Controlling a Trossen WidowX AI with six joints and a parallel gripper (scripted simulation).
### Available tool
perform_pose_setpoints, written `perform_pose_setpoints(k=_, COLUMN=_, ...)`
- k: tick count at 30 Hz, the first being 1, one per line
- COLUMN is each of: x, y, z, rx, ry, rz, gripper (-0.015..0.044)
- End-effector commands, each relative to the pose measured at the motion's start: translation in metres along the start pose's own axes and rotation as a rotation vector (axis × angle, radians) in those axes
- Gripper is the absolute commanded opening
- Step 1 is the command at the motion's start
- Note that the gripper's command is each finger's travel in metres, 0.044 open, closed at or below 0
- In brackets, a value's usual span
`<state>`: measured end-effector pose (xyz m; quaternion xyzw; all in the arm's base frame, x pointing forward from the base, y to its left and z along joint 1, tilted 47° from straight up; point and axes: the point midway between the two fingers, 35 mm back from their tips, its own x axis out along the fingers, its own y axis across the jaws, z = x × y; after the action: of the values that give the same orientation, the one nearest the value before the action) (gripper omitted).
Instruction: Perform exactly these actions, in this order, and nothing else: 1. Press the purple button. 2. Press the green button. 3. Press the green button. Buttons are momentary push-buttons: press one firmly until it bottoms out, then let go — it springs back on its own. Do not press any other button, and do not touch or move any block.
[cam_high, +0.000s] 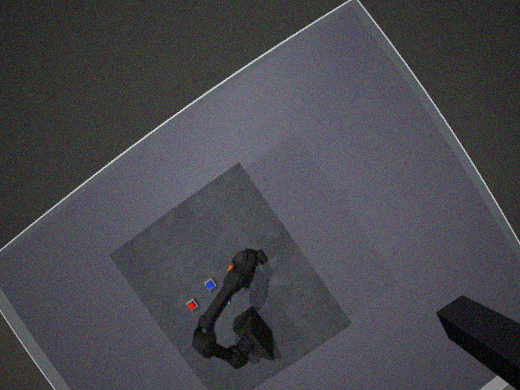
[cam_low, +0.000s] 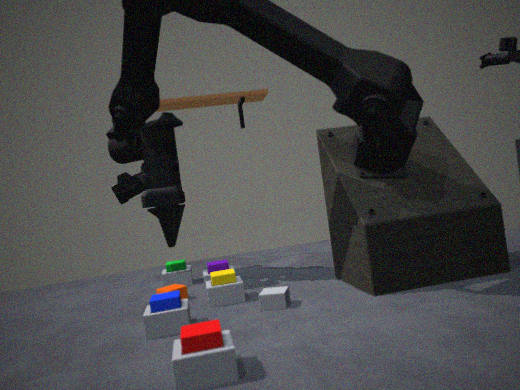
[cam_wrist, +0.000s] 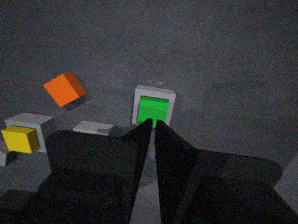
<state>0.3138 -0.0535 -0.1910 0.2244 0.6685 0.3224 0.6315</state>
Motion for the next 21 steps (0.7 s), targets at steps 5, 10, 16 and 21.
perform_pose_setpoints(k=5, x=0.011, y=0.001, z=-0.001, rx=-0.004, ry=0.011, rz=0.001, gripper=0.002)
perform_pose_setpoints(k=10, x=0.019, y=0.001, z=-0.001, rx=-0.004, ry=0.011, rz=0.001, gripper=0.002)
perform_pose_setpoints(k=16, x=0.029, y=0.002, z=-0.001, rx=-0.004, ry=0.011, rz=0.002, gripper=0.002)
perform_pose_setpoints(k=21, x=0.035, y=0.002, z=-0.002, rx=-0.004, ry=0.011, rz=0.002, gripper=0.002)
